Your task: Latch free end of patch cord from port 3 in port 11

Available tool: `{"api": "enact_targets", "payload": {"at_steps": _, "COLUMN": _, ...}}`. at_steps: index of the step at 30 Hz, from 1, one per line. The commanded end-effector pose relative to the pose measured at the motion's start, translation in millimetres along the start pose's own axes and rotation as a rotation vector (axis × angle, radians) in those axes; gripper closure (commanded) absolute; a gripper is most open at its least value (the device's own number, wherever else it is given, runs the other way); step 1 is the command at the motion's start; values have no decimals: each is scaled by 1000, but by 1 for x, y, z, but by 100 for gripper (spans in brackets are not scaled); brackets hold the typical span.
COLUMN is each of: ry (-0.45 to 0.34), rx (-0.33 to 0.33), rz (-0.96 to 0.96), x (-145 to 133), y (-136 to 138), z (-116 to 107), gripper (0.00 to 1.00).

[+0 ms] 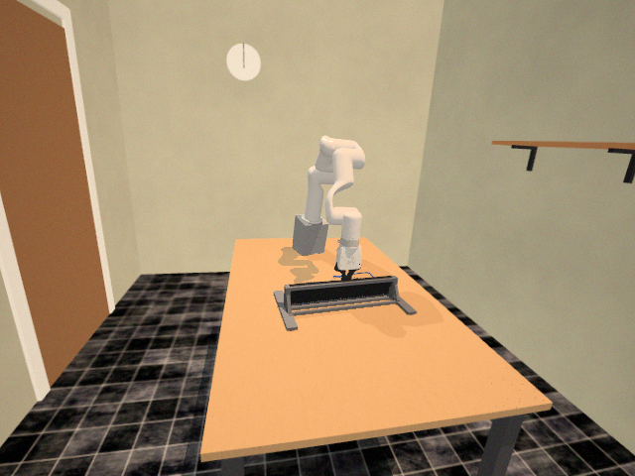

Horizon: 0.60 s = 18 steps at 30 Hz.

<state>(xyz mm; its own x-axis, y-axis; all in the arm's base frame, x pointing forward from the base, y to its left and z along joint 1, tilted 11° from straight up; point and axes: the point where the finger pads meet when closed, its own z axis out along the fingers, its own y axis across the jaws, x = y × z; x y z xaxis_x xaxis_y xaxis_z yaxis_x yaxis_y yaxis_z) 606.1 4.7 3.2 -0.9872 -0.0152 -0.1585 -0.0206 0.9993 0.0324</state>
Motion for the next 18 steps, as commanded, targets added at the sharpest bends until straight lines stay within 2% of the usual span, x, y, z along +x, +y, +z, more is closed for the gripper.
{"api": "enact_targets", "payload": {"at_steps": 1, "ry": -4, "rx": 0, "rz": 0, "x": -1, "y": 0, "z": -2, "gripper": 100}}
{"api": "enact_targets", "payload": {"at_steps": 8, "ry": -3, "rx": 0, "rz": 0, "x": -1, "y": 0, "z": -2, "gripper": 100}}
{"api": "enact_targets", "payload": {"at_steps": 9, "ry": -4, "rx": 0, "rz": 0, "x": -2, "y": 0, "z": -2, "gripper": 62}}
{"api": "enact_targets", "payload": {"at_steps": 18, "ry": -3, "rx": 0, "rz": 0, "x": -1, "y": 0, "z": -1, "gripper": 62}}
